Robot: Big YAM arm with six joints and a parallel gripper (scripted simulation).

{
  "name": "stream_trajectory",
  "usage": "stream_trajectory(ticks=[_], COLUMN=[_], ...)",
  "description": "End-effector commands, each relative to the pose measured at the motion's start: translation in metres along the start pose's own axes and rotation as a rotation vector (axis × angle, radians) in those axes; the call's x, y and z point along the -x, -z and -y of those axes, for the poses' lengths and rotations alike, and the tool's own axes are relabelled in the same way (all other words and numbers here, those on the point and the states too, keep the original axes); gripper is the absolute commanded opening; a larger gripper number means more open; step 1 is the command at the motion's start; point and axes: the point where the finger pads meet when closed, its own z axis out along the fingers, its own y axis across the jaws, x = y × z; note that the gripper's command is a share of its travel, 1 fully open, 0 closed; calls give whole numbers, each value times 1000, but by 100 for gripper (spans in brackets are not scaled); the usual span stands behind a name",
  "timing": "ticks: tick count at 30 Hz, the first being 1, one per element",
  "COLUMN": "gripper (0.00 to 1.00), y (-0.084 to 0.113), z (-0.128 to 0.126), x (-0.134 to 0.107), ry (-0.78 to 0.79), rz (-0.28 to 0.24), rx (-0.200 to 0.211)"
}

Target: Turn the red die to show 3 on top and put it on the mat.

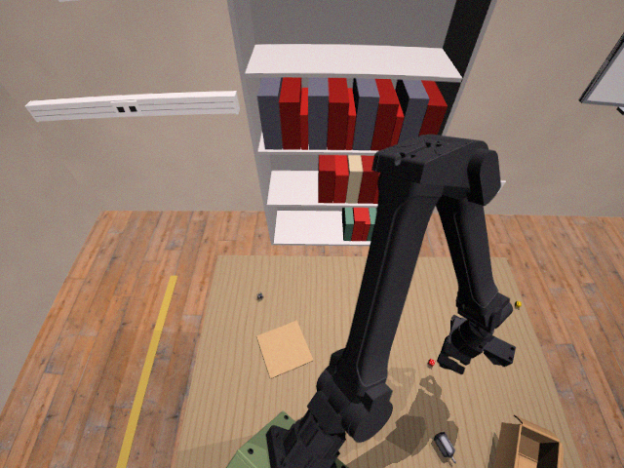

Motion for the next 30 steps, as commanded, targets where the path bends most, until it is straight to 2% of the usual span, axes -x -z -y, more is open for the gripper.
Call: stream_trajectory(ticks=[1, 5, 12, 14, 15, 30], gripper=[100, 100, 100, 100, 100, 100], y=[-3, -7, -10, -10, -10, -21], z=[-3, -5, -8, -8, -13, -9], x=[1, -1, 3, 3, 2, 0], ry=[41, 128, 375, 375, 439, 848], rz=[0, -6, 0, 0, 7, -4], rx=[8, 8, 9, 9, 22, 11])
